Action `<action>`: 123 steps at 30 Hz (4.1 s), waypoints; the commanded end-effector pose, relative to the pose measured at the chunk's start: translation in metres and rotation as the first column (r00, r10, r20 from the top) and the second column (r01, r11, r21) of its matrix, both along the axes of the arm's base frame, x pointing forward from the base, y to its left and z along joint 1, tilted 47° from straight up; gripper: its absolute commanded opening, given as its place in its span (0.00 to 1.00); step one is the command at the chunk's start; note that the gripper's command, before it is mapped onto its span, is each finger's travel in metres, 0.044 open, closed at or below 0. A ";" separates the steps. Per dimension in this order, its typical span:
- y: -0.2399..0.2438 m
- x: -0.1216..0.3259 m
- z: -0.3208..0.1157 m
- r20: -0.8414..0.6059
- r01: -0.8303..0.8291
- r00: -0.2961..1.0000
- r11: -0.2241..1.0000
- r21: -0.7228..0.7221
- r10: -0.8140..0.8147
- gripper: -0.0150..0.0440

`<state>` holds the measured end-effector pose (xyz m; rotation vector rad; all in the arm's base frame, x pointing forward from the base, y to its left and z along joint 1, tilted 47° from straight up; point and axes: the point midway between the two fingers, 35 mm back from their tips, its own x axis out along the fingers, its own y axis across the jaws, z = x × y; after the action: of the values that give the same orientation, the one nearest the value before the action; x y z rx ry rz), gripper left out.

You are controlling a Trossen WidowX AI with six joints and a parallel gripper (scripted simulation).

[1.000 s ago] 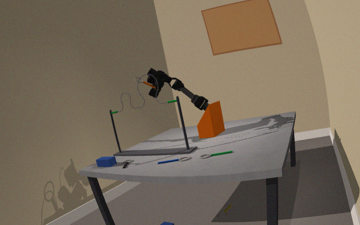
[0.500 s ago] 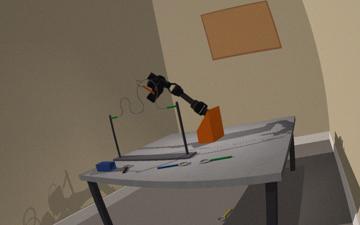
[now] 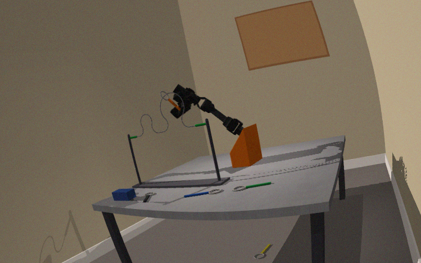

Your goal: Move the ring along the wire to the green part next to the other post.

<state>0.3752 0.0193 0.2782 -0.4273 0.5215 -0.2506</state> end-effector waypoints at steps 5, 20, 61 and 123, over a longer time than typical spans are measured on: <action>-0.003 0.000 0.001 -0.004 -0.004 1.000 0.995 -0.097 0.003 0.00; -0.009 0.000 0.005 -0.012 -0.014 1.000 0.960 -0.280 0.011 0.00; -0.021 0.000 0.020 -0.040 -0.045 0.999 0.699 -0.713 0.023 0.00; -0.026 0.011 0.050 -0.117 -0.118 0.989 0.007 -0.993 0.092 0.00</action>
<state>0.3861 -0.0075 0.3279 -1.9393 0.2213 -0.4653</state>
